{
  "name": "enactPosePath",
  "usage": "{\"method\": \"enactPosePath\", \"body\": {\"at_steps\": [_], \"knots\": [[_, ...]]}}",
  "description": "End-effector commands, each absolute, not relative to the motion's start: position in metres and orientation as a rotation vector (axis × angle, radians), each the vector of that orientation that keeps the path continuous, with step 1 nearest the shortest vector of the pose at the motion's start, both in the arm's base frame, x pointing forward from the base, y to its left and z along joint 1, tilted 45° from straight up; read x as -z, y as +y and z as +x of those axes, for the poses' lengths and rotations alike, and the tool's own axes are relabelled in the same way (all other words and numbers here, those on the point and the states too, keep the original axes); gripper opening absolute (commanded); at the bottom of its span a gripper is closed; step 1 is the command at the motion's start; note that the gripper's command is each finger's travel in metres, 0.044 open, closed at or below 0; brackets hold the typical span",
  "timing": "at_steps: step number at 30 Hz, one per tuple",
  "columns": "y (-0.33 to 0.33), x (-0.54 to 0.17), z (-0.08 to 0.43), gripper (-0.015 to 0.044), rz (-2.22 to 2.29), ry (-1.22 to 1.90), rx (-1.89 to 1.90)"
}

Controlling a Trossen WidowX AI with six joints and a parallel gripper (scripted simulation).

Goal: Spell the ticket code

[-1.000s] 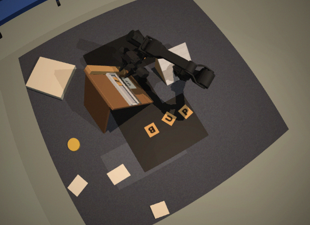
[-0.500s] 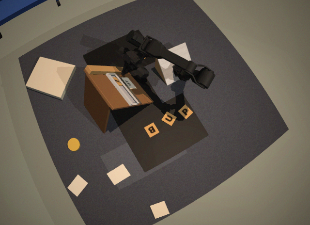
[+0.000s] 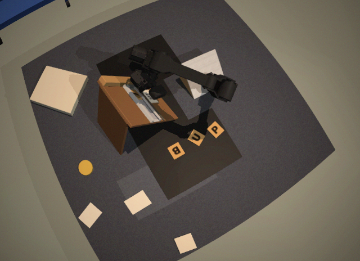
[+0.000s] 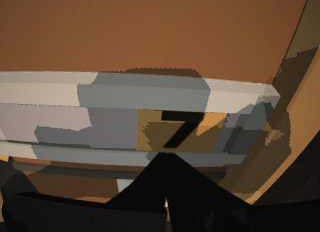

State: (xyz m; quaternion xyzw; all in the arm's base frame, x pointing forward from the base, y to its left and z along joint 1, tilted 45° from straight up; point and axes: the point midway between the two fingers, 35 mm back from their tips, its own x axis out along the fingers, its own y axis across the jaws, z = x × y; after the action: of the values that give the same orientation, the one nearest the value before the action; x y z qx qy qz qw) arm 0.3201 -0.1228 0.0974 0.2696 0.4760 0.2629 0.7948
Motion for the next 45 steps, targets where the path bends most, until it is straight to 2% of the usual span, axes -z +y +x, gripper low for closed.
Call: {"method": "enactPosePath", "body": {"at_steps": [1, 45], "knots": [[-0.112, -0.115, 0.319, 0.0, 0.506, 1.221, -0.675], [-0.1, -0.113, 0.332, 0.0, 0.497, 1.245, -0.693]]}}
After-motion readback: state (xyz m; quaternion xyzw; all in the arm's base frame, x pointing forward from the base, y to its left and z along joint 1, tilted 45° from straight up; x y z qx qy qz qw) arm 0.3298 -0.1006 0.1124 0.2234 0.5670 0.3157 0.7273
